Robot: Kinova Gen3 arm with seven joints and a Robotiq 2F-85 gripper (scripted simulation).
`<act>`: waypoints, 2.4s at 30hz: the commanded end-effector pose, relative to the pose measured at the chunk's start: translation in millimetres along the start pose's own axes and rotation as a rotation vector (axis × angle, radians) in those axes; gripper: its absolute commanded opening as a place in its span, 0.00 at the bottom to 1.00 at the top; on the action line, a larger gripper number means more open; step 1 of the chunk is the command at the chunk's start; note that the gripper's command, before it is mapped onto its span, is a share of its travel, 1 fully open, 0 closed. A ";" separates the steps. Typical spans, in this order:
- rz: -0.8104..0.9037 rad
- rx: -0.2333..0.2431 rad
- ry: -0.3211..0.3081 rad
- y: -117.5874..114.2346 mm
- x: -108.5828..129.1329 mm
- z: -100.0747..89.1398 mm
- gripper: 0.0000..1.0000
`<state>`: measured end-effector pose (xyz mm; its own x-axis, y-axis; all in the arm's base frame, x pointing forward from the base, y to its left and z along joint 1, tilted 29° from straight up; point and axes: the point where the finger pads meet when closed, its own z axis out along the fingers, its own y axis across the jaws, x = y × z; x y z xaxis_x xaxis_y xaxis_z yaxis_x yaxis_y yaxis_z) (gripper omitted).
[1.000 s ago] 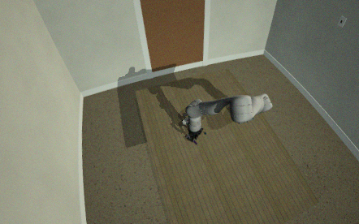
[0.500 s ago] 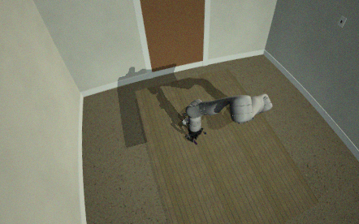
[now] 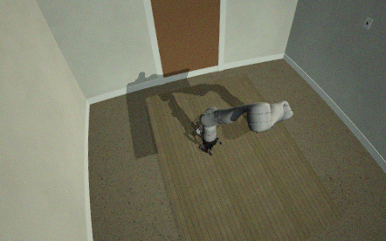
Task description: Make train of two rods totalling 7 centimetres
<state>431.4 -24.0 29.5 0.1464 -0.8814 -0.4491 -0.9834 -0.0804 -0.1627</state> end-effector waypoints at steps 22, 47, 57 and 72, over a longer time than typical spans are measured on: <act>0.000 0.002 0.001 -0.9 0.7 -0.7 0.24; 0.000 0.002 0.001 -0.9 0.7 -0.7 0.24; 0.000 0.002 0.001 -0.9 0.7 -0.6 0.24; 0.000 0.002 0.001 -0.9 0.7 8.7 0.24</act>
<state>433.9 -21.0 23.8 0.1475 -0.8818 -0.4479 -0.9828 -0.0797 -0.1667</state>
